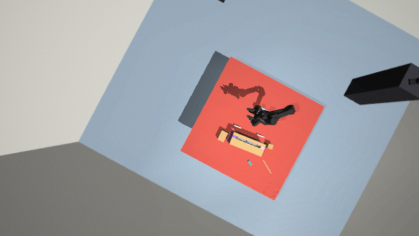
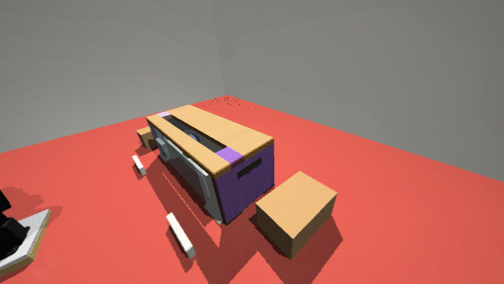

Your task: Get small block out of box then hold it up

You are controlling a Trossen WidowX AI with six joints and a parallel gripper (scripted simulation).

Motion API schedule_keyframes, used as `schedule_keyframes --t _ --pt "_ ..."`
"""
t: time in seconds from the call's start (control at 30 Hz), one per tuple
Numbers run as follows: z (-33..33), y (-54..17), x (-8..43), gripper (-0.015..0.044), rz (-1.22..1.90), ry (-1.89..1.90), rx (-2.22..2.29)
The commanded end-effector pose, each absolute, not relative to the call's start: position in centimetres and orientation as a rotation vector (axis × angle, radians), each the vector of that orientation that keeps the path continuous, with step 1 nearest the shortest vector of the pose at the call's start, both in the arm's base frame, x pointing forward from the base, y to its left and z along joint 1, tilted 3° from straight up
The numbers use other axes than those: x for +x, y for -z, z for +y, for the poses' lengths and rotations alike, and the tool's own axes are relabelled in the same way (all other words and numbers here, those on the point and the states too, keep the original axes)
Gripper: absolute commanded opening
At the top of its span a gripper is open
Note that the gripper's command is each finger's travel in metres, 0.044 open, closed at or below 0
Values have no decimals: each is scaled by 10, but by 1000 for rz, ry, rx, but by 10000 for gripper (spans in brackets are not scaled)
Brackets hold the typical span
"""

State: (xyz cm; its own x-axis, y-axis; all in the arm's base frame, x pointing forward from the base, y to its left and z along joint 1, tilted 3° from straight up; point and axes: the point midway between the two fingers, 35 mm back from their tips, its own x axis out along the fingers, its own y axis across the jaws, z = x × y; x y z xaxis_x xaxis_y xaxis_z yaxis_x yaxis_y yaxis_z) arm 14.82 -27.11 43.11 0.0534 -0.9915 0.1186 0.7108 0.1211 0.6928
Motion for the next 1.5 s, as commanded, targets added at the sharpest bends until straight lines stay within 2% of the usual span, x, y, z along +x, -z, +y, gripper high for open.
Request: schedule_keyframes --t 0.0,0.2,0.4,0.7,0.93,1.47 --pt "-266 -406 198 400 -303 1335 376" --pt "-233 -353 274 400 255 1096 73" --pt "-175 -297 328 400 725 710 -308" --pt "-59 -220 350 400 1219 -175 -1006" --pt "27 -183 316 400 1319 -1090 -1514" --pt "29 -172 316 400 1317 -1116 -1525"
